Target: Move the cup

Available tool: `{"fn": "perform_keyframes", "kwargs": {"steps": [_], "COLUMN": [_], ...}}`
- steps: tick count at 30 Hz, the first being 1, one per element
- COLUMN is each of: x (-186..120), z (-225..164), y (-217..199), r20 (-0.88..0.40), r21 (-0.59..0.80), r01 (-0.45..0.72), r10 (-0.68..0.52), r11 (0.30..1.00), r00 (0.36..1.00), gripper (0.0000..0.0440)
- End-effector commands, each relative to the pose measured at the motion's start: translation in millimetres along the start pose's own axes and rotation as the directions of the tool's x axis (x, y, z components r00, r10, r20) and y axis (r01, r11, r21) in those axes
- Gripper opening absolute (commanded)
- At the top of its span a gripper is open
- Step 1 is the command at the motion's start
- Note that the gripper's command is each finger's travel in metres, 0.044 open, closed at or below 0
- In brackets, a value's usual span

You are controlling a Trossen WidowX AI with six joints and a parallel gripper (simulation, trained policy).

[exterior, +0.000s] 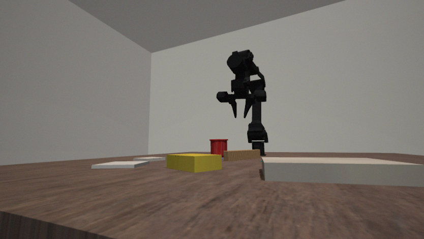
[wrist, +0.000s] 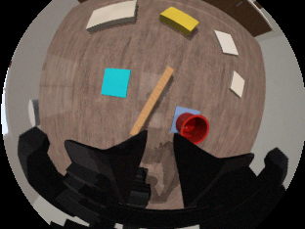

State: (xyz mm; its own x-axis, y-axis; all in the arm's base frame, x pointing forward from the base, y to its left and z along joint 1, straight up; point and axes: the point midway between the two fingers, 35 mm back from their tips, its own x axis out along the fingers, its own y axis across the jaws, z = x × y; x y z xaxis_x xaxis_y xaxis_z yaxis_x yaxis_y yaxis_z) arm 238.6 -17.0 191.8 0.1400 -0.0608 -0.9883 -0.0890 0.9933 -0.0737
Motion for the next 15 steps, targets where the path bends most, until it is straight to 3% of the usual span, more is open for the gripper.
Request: {"fn": "perform_keyframes", "kwargs": {"steps": [1, 15], "x": [5, 29], "z": [-2, -10], "y": [-5, -21], "r20": [-0.042, -0.142], "r21": [-0.011, -0.035], "r01": [0.003, -0.002], "r10": [-0.003, -0.003], "r11": [1.0, 0.999], "r00": [0.999, 0.99], "gripper": [0.0157, 0.0175]}}
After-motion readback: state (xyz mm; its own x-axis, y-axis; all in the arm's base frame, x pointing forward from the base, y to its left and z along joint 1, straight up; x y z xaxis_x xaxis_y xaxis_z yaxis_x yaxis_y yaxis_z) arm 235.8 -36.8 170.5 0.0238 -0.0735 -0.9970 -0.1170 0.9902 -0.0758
